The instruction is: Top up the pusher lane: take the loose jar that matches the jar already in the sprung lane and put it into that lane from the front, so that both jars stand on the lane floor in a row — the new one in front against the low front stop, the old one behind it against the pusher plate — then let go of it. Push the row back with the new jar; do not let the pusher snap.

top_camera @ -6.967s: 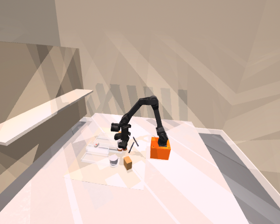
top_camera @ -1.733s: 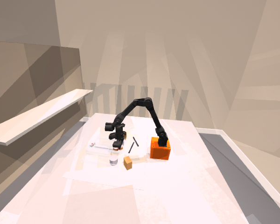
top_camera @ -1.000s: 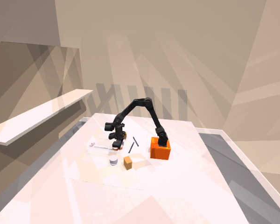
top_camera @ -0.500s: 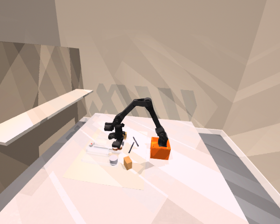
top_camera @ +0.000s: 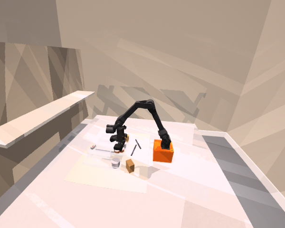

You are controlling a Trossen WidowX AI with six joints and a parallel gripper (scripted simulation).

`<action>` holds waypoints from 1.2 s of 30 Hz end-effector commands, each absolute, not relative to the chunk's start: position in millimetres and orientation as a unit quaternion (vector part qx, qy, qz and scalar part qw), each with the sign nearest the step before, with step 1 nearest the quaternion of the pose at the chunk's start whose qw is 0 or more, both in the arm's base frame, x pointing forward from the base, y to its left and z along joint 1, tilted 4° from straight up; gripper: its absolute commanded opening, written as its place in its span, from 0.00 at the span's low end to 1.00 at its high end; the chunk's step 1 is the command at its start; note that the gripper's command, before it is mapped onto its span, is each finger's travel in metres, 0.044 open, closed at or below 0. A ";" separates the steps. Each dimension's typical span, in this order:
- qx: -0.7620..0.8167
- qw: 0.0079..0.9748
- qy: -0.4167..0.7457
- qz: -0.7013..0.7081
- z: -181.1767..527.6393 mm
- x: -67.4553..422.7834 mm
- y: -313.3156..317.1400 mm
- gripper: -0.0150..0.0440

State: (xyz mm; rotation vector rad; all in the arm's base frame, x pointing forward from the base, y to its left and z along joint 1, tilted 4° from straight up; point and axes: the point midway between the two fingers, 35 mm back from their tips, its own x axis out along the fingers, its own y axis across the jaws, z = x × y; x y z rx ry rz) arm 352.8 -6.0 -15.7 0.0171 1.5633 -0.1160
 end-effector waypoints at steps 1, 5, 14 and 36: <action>0.005 0.719 0.693 -0.051 -11.7 362.9 -6.6 0.25; 0.005 0.719 0.693 -0.051 -11.9 363.2 -6.6 0.25; 0.005 0.719 0.693 -0.051 -14.3 363.4 -6.8 0.25; 0.005 0.719 0.693 -0.051 -20.9 363.6 -7.2 0.25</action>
